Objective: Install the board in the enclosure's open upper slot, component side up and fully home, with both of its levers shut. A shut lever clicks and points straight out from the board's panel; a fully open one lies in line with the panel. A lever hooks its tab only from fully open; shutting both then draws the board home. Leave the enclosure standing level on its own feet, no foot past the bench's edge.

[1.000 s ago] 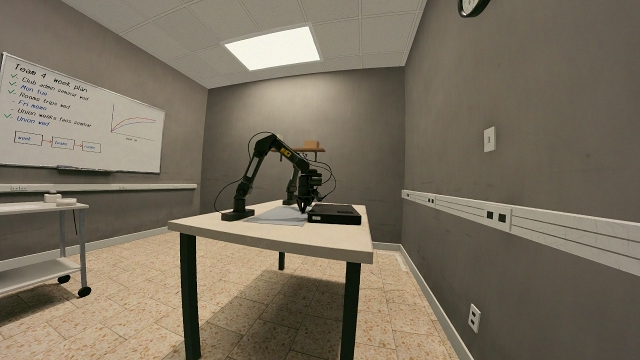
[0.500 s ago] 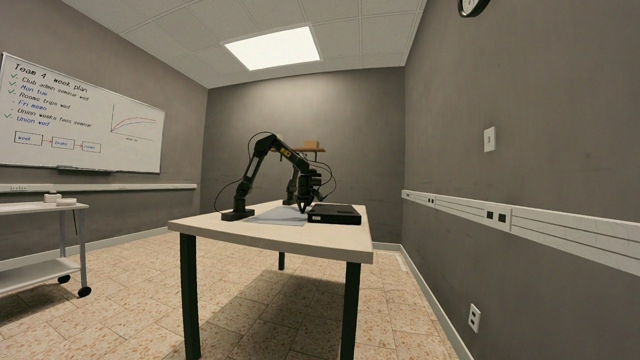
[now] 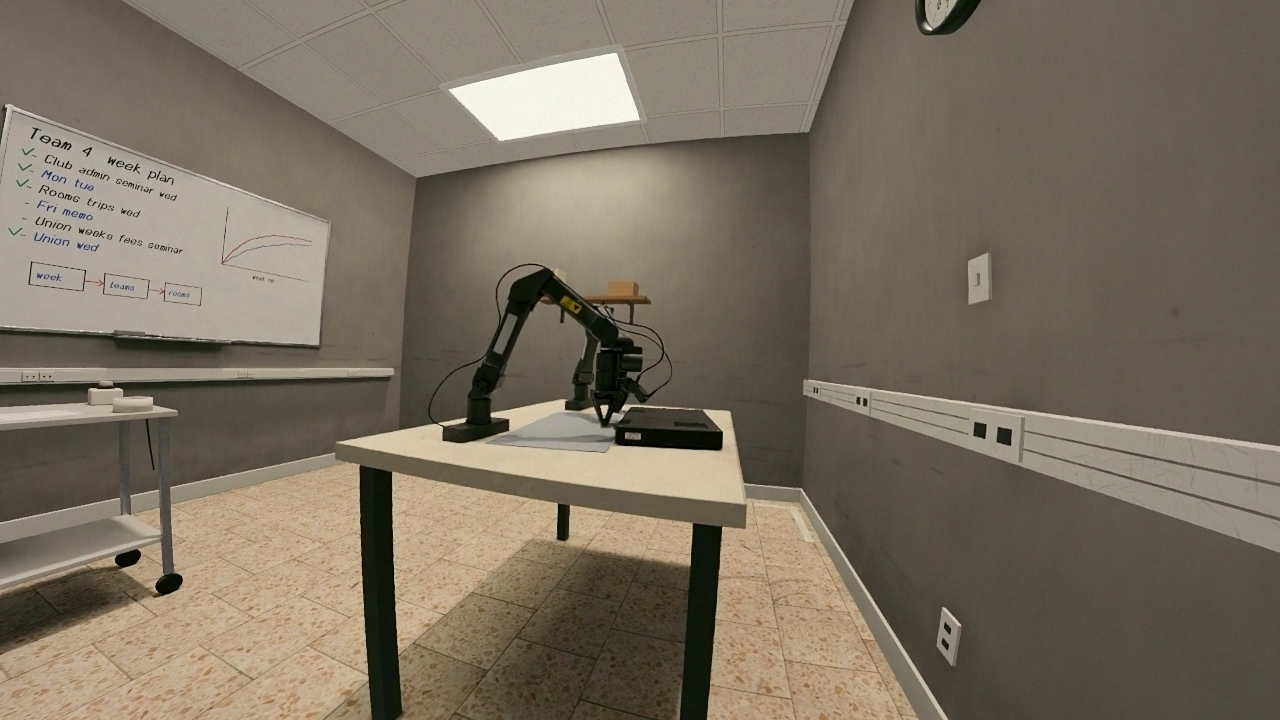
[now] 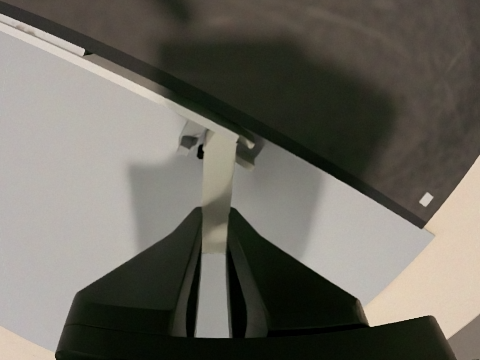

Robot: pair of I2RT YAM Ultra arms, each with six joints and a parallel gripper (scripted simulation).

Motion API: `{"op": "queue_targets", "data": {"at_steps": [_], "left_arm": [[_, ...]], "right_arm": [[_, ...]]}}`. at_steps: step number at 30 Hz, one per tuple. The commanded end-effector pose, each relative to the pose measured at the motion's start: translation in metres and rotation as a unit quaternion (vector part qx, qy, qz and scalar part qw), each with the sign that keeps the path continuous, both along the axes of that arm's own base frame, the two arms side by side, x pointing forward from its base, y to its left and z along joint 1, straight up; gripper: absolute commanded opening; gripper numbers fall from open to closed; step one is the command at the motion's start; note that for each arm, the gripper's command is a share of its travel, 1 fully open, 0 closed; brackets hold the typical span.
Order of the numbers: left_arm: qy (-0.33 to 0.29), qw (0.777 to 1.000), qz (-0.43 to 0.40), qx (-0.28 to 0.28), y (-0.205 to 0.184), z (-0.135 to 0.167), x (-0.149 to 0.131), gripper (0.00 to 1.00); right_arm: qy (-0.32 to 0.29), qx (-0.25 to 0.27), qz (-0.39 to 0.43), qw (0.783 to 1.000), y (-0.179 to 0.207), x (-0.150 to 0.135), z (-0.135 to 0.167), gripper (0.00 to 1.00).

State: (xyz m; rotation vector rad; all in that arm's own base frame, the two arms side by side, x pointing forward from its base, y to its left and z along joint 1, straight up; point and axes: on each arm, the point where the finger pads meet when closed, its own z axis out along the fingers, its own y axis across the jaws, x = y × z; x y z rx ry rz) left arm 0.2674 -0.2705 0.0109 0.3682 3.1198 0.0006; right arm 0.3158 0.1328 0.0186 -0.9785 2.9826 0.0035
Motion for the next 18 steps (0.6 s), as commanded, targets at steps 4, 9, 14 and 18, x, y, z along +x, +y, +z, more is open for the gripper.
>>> {"op": "queue_targets", "data": {"at_steps": [4,9,14,18], "left_arm": [[-0.004,1.000,0.007,0.003,-0.0024,0.0058,0.0029,0.03],[-0.004,1.000,0.018,0.004,-0.0022,0.0058,0.0027,0.03],[-0.004,0.997,0.074,0.005,-0.0058,0.0054,0.0015,0.03],[-0.005,0.994,0.105,0.005,-0.0090,0.0054,0.0020,0.03]], "right_arm": [[-0.012,-0.003,-0.009,1.000,-0.0021,0.0000,0.0047,0.03],[-0.012,-0.003,-0.017,1.000,-0.0022,-0.0001,0.0047,0.03],[-0.011,-0.003,-0.077,0.997,0.0020,-0.0026,0.0048,0.03],[-0.011,-0.003,-0.107,0.994,0.0060,-0.0010,0.0045,0.03]]}}
